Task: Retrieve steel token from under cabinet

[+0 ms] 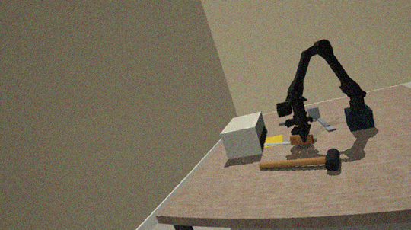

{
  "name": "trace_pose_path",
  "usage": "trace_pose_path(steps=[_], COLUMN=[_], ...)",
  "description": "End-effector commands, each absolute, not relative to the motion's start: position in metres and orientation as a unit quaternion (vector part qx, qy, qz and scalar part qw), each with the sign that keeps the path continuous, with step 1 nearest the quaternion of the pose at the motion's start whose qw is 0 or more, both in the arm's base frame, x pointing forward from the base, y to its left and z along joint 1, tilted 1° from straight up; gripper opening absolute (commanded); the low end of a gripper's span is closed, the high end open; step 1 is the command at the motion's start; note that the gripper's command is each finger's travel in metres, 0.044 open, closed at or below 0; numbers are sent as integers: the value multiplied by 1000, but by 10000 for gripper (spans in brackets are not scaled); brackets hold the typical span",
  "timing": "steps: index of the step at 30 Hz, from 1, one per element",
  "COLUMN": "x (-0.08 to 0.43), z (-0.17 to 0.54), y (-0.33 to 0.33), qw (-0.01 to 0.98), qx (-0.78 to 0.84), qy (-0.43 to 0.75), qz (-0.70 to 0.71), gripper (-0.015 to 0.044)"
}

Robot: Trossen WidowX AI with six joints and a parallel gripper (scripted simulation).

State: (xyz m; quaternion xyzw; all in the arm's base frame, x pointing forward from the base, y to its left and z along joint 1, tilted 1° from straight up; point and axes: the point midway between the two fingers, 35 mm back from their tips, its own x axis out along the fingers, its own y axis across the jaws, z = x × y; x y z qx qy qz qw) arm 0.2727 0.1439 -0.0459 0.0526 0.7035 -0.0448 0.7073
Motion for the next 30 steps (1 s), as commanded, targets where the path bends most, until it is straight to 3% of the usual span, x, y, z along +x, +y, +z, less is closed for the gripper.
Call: trace_pose_path(steps=[1, 30], x=[264, 221], z=[-47, -47], y=[145, 155], qw=[705, 704], qx=[52, 52], qy=[706, 707], qz=[-46, -46], gripper=[0, 0])
